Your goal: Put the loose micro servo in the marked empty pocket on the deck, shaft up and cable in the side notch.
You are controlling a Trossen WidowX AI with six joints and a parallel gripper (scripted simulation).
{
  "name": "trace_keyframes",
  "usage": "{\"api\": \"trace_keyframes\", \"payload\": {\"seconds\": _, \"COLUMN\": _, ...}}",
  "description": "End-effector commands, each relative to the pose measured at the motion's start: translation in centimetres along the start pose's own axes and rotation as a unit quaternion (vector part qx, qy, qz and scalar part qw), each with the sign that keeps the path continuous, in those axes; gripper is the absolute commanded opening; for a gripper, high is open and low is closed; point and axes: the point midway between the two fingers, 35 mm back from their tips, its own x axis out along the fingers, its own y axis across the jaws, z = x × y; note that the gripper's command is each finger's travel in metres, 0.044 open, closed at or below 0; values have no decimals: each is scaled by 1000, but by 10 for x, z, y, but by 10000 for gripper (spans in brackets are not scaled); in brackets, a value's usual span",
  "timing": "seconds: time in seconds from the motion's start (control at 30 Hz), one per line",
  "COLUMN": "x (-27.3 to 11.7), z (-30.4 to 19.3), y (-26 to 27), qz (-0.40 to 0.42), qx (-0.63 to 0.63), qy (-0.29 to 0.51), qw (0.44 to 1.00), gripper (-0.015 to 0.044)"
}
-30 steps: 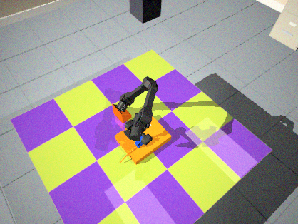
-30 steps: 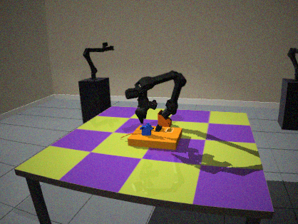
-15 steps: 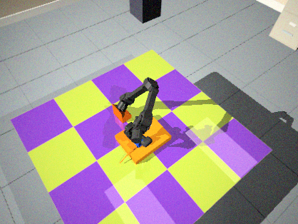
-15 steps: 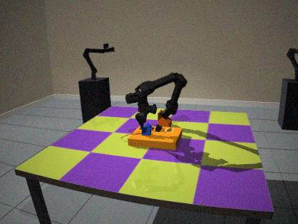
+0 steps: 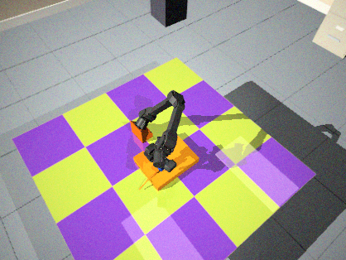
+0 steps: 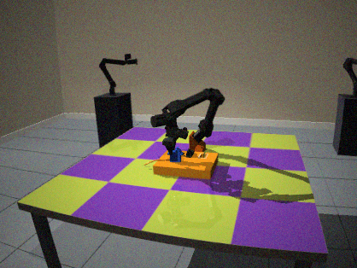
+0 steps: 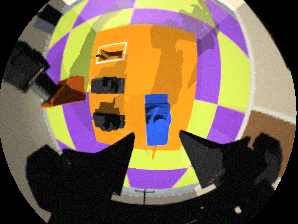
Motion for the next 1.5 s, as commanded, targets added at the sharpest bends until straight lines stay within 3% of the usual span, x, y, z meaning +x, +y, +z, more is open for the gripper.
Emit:
{"api": "trace_keyframes", "payload": {"seconds": 0.0, "x": 1, "z": 1, "y": 1, "qz": 0, "qx": 3, "qy": -2, "qw": 1000, "gripper": 230}}
{"api": "trace_keyframes", "payload": {"seconds": 0.13, "x": 1, "z": 1, "y": 1, "qz": 0, "qx": 3, "qy": -2, "qw": 1000, "gripper": 125}}
{"api": "trace_keyframes", "payload": {"seconds": 0.33, "x": 1, "z": 1, "y": 1, "qz": 0, "qx": 3, "qy": -2, "qw": 1000, "gripper": 85}}
{"api": "trace_keyframes", "payload": {"seconds": 0.47, "x": -6, "z": 0, "y": 1, "qz": 0, "qx": 3, "qy": -2, "qw": 1000, "gripper": 0}}
{"api": "trace_keyframes", "payload": {"seconds": 0.63, "x": -27, "z": 4, "y": 5, "qz": 0, "qx": 3, "qy": -2, "qw": 1000, "gripper": 0}}
{"api": "trace_keyframes", "payload": {"seconds": 1.1, "x": -28, "z": 14, "y": 10, "qz": 0, "qx": 3, "qy": -2, "qw": 1000, "gripper": 0}}
{"api": "trace_keyframes", "payload": {"seconds": 1.47, "x": -29, "z": 72, "y": 2, "qz": 0, "qx": 3, "qy": -4, "qw": 1000, "gripper": 0}}
